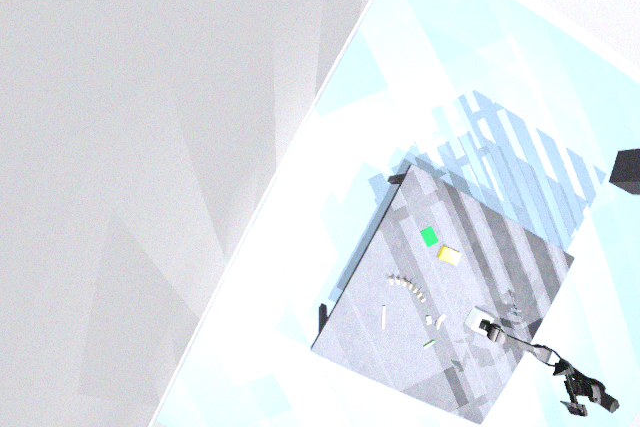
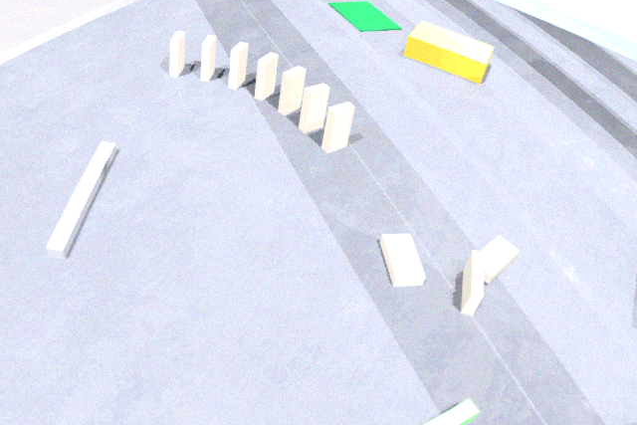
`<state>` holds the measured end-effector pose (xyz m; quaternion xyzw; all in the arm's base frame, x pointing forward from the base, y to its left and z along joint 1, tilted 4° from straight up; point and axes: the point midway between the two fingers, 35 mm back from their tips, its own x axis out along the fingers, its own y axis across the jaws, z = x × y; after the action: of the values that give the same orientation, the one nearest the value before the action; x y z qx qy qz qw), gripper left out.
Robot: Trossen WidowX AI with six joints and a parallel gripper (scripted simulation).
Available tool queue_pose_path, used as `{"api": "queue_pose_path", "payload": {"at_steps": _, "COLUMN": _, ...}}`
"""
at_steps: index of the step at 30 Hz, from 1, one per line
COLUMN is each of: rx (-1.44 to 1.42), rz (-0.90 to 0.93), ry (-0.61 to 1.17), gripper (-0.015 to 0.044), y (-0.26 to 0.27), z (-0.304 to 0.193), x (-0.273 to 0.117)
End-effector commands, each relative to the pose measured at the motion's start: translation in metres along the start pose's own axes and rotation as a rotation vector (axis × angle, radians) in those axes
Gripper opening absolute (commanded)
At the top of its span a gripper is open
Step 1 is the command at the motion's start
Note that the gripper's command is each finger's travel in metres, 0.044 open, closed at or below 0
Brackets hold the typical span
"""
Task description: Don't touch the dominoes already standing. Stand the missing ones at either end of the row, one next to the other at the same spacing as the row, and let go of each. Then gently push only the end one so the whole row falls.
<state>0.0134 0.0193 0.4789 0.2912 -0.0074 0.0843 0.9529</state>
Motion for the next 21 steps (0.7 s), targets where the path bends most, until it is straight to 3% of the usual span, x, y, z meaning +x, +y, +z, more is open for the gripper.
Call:
{"api": "queue_pose_path", "payload": {"at_steps": 1, "rx": 0.069, "rz": -0.059, "ry": 0.089, "gripper": 0.044, "y": -0.01, "z": -0.003, "x": 0.042}}
{"api": "queue_pose_path", "payload": {"at_steps": 13, "rx": 0.235, "rz": -0.332, "ry": 0.445, "gripper": 0.044, "y": -0.062, "z": -0.064, "x": 0.183}}
{"api": "queue_pose_path", "payload": {"at_steps": 21, "rx": 0.349, "rz": -0.595, "ry": 0.73, "gripper": 0.044, "y": -0.11, "z": -0.164, "x": 0.274}}
